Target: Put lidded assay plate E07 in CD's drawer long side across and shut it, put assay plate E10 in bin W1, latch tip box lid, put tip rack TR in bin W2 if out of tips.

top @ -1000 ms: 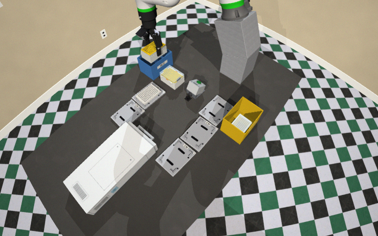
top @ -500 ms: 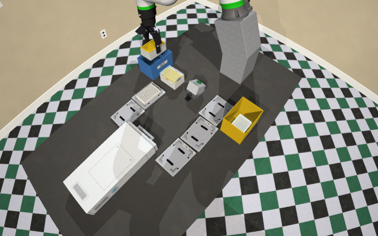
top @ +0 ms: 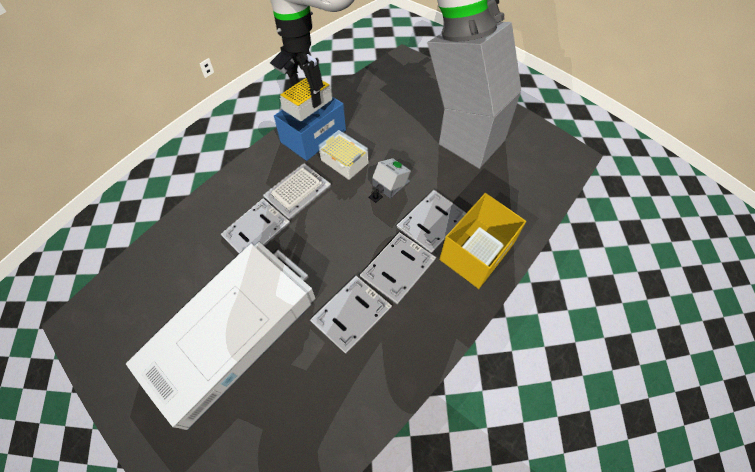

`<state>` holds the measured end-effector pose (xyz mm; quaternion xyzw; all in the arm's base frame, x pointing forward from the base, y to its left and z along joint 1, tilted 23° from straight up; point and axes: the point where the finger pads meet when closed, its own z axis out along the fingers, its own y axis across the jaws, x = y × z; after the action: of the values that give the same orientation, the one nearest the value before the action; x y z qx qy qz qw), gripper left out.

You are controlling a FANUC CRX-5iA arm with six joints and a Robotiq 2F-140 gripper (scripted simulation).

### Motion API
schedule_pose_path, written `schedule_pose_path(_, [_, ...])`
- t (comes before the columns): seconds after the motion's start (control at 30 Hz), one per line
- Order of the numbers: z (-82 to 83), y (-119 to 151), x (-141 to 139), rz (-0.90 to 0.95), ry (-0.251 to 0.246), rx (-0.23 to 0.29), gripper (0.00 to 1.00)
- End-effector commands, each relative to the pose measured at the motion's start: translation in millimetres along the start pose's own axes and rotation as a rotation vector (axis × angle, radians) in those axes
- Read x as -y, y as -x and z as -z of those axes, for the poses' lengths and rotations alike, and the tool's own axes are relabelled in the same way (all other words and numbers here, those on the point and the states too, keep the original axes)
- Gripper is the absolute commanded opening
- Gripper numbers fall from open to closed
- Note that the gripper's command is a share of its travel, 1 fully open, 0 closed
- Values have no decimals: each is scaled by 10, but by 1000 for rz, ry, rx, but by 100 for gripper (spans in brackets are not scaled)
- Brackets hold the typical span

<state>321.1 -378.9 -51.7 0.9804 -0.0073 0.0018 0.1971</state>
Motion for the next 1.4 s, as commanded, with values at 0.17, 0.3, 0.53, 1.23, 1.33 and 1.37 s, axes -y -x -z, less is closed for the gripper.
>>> schedule_pose_path(0.17, [-72,-6,-2,0,0,-1,10])
schedule_pose_path(0.3, [-125,-6,-2,0,0,-1,10])
schedule_pose_path(0.53, [-219,-6,-2,0,0,-1,10])
schedule_pose_path(1.23, [-472,-6,-2,0,0,-1,10])
schedule_pose_path(1.33, [-486,-6,-2,0,0,-1,10])
schedule_pose_path(1.37, [-499,-6,-2,0,0,-1,10])
